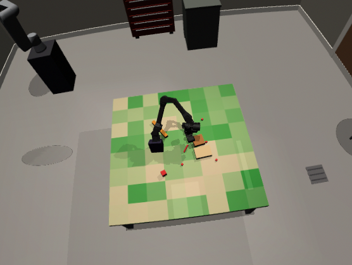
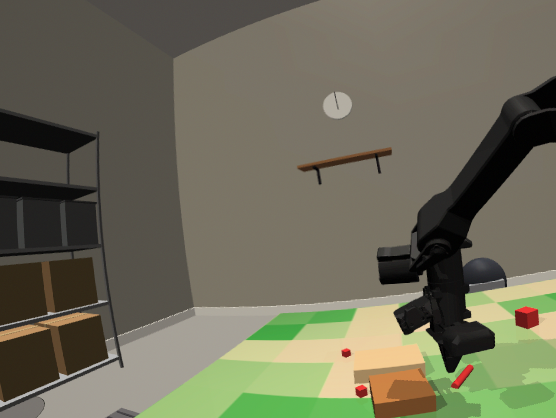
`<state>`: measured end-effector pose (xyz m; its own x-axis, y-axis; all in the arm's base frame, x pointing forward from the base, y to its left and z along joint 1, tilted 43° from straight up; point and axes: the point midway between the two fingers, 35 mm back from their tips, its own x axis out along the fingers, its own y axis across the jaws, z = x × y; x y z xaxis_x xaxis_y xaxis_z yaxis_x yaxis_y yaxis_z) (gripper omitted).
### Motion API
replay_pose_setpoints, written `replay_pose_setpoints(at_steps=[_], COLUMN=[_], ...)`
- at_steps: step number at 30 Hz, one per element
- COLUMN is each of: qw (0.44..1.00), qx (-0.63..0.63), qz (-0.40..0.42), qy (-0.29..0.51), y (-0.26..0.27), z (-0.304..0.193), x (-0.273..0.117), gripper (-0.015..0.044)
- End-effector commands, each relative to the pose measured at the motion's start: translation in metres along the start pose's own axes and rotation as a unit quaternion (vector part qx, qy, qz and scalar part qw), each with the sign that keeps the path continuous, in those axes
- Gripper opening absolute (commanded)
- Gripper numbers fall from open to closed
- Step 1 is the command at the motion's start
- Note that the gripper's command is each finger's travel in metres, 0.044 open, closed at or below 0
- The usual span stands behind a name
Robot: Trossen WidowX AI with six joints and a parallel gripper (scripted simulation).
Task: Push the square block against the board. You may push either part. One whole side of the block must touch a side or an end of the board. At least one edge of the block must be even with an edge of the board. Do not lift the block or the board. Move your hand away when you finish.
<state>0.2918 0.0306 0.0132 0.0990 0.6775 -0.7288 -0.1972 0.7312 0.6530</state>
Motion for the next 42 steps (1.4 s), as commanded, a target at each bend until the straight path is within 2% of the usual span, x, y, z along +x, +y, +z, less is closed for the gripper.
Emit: replay_pose_setpoints(at_steps=[1, 9, 42], qw=[1.000, 1.000, 1.000], qx=[0.013, 0.013, 0.013], qz=[0.002, 0.003, 0.003], qy=[0.001, 0.001, 0.000], y=[0.001, 0.000, -0.002], z=[0.002, 0.001, 0.041], x=[0.000, 0.053, 0.053], gripper=[0.0000, 0.0000, 0.0000])
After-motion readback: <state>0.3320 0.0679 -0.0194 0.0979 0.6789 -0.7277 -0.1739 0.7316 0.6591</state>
